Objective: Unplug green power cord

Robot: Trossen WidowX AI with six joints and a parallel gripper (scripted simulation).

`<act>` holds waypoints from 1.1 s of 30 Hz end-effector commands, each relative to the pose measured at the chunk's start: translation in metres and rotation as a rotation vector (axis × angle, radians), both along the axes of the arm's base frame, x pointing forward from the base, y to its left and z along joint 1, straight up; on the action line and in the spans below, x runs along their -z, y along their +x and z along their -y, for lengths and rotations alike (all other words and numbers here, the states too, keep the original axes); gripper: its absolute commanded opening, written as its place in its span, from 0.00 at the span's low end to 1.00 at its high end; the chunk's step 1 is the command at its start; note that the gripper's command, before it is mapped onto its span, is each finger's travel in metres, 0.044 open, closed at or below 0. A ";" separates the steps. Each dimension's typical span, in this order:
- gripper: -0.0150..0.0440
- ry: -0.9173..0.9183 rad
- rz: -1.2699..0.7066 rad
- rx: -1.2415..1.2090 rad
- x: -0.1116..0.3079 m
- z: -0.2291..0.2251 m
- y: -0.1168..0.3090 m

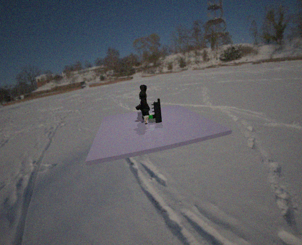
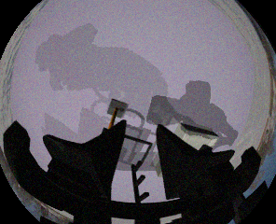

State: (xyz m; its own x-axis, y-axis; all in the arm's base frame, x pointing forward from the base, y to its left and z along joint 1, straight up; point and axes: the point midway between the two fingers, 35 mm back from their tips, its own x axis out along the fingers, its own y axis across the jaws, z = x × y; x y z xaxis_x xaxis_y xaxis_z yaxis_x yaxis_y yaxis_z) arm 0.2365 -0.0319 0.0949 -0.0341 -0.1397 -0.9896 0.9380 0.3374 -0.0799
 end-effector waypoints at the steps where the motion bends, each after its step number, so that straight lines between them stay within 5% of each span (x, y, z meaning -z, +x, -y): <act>1: 0.53 0.138 0.071 0.253 0.000 -0.031 0.024; 33: 0.53 0.138 0.071 0.253 0.000 -0.062 0.022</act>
State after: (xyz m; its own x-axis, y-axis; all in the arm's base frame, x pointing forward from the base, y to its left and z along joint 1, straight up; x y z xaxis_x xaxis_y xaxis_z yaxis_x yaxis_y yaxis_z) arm 0.2584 0.0247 0.0950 0.0189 -0.0028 -0.9998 0.9948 0.0999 0.0186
